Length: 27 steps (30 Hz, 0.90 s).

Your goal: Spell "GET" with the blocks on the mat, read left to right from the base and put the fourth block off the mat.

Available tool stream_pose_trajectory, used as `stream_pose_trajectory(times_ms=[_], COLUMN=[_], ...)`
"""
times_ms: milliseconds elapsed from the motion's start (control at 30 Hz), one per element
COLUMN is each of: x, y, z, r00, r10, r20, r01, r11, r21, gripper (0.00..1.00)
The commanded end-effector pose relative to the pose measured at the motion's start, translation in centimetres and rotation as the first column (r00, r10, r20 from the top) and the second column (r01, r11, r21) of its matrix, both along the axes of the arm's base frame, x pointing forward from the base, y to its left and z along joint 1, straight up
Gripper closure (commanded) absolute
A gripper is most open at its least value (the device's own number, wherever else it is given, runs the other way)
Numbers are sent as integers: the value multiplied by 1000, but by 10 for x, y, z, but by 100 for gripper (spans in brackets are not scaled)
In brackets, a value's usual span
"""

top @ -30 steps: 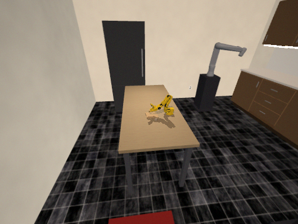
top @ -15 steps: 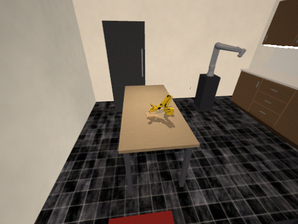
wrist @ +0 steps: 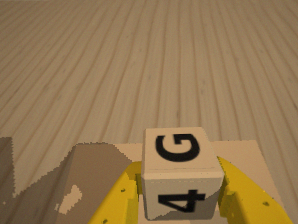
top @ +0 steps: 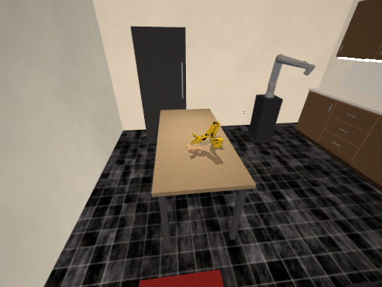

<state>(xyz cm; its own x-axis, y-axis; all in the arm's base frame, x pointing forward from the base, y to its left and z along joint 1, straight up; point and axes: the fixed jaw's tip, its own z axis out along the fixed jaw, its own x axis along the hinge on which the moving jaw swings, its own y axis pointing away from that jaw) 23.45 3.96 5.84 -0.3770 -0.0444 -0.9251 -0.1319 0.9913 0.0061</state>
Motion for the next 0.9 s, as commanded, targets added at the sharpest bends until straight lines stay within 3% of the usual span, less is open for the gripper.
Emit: stream_pose_trajectory(times_ms=[0,867], x=[6,7], y=[0,0], z=[10,-2], r00=[998,998], r10=[-5,-5], r20=[56,56], r01=[4,4], r11=[1000,1000], r21=[12,12], gripper=[100,100])
